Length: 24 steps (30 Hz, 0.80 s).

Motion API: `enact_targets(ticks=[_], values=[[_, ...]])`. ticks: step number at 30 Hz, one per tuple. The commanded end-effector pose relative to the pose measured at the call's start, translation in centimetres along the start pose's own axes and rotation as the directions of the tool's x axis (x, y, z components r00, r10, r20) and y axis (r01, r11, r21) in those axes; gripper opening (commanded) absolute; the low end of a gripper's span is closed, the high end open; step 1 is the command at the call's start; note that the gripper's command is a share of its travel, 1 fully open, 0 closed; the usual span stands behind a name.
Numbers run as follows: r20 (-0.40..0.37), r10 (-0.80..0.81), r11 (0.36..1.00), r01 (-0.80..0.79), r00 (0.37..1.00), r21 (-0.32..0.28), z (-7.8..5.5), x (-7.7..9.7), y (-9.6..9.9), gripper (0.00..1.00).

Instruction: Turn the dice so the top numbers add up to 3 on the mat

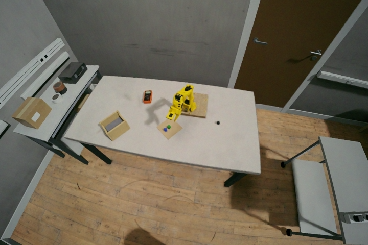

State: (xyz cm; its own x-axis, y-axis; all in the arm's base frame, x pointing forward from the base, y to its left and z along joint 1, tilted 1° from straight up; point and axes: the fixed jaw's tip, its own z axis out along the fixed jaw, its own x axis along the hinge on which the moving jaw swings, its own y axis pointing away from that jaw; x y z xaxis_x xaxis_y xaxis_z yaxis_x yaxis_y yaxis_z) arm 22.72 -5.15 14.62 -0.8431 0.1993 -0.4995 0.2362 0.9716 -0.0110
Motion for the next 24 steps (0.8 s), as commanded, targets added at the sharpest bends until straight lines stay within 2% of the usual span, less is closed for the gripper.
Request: enact_targets(ticks=[1, 6, 8, 11, 15, 19, 23, 24], values=[[-0.006, -0.13, 0.99, 0.129, 0.992, -0.065, 0.0, -0.1, 3.0, 0.28], [0.023, -0.32, 0.934, 0.319, 0.947, -0.16, -0.5, 0.6, 7.7, 0.28], [0.023, -0.32, 0.934, 0.319, 0.947, -0.16, -0.5, 0.6, 7.7, 0.28], [0.053, -0.437, 0.872, 0.438, 0.898, -0.218, -1.0, 1.4, 10.7, 0.28], [0.108, -0.583, 0.756, 0.587, 0.805, -0.29, -2.2, 3.2, 14.6, 0.28], [0.178, -0.705, 0.608, 0.714, 0.687, -0.348, -3.6, 5.6, 18.1, 0.28], [0.254, -0.792, 0.442, 0.808, 0.555, -0.388, -5.3, 8.5, 21.0, 0.28], [0.254, -0.792, 0.442, 0.808, 0.555, -0.388, -5.3, 8.5, 21.0, 0.28]])
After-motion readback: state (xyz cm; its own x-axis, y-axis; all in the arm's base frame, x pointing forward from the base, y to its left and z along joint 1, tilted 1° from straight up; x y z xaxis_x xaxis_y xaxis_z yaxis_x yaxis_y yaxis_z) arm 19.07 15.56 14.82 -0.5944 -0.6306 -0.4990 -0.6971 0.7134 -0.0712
